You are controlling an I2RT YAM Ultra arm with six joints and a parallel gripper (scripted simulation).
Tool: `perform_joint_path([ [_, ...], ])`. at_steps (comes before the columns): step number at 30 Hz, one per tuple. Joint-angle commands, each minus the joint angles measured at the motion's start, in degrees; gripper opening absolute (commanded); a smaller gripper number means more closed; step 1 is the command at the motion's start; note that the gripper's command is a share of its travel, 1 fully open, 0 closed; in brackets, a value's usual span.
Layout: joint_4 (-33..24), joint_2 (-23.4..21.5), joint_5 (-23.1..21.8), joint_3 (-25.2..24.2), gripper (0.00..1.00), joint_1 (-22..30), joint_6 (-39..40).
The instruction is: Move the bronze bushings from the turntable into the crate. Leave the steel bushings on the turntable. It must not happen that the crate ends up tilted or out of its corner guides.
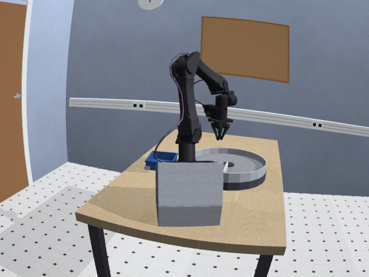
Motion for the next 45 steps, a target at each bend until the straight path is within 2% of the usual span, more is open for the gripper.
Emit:
perform_joint_path([
  [1,-1.14,-1.49,-0.87,1.59,0.15,-1.02,-0.32],
  [4,-0.94,-0.64,-0.85,1.56,0.15,-0.91,-0.31],
  [6,1.87,1.46,-0.57,-1.28,0.15,1.04,-0.24],
  [12,12.28,7.81,1.87,-4.06,0.15,6.98,-0.98],
  [13,14.00,9.31,2.12,-4.06,0.15,7.83,-1.14],
  [14,15.75,10.73,2.32,-1.59,0.15,8.64,-1.12],
  [18,19.38,14.72,2.92,-0.81,0.15,10.22,-1.53],
  [45,19.84,14.62,2.51,-0.70,0.15,9.18,-1.43],
])
